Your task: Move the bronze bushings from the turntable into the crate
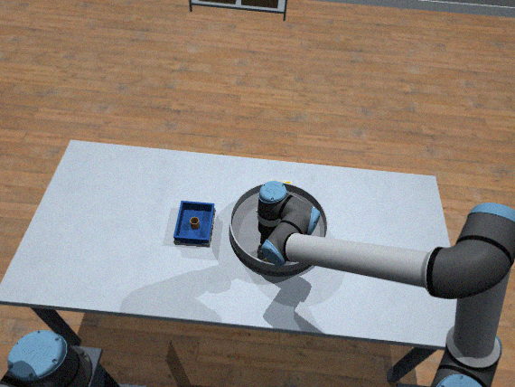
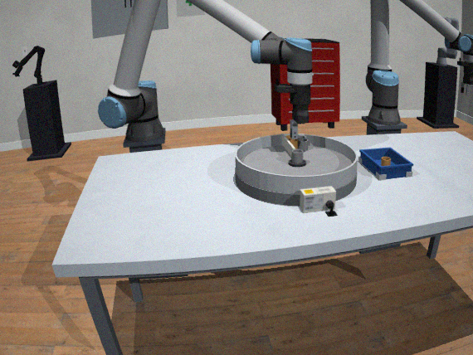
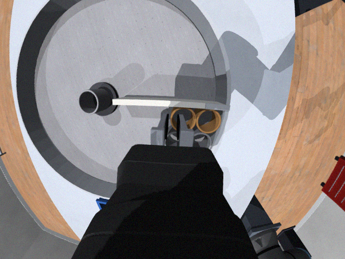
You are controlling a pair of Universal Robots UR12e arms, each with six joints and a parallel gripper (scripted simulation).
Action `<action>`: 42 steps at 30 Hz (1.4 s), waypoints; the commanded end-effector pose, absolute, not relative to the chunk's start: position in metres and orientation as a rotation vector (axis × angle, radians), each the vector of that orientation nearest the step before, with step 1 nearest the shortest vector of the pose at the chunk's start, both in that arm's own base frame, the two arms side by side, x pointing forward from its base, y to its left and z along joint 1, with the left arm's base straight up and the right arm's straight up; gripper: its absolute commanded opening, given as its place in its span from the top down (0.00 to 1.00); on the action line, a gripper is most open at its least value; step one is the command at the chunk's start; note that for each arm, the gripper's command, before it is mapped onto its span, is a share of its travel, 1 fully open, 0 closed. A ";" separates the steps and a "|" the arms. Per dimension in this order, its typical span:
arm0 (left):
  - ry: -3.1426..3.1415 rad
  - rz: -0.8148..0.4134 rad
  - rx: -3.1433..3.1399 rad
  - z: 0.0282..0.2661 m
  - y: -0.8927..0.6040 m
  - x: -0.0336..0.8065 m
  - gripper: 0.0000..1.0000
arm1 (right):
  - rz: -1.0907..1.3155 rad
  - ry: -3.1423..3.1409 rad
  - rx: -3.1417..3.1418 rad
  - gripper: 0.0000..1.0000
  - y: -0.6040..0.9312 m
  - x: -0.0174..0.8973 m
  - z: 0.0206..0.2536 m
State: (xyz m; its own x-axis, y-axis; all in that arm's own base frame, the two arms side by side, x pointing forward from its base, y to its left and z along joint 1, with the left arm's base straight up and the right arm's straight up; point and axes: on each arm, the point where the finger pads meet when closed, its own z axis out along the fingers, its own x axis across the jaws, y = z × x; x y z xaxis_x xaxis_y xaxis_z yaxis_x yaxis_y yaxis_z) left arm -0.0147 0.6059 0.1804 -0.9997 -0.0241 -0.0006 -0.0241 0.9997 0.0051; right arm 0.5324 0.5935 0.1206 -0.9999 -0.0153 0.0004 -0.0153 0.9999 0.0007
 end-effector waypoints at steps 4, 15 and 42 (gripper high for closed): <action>3.141 0.000 -0.043 0.177 0.604 -0.016 0.00 | 0.004 -3.140 0.023 0.64 0.591 0.533 0.111; 3.141 0.000 -0.043 0.177 0.604 -0.016 0.00 | -0.006 -3.144 0.023 0.64 0.593 0.534 0.114; 3.141 0.000 -0.043 0.177 0.604 -0.016 0.00 | -0.004 -3.143 0.023 0.64 0.593 0.534 0.113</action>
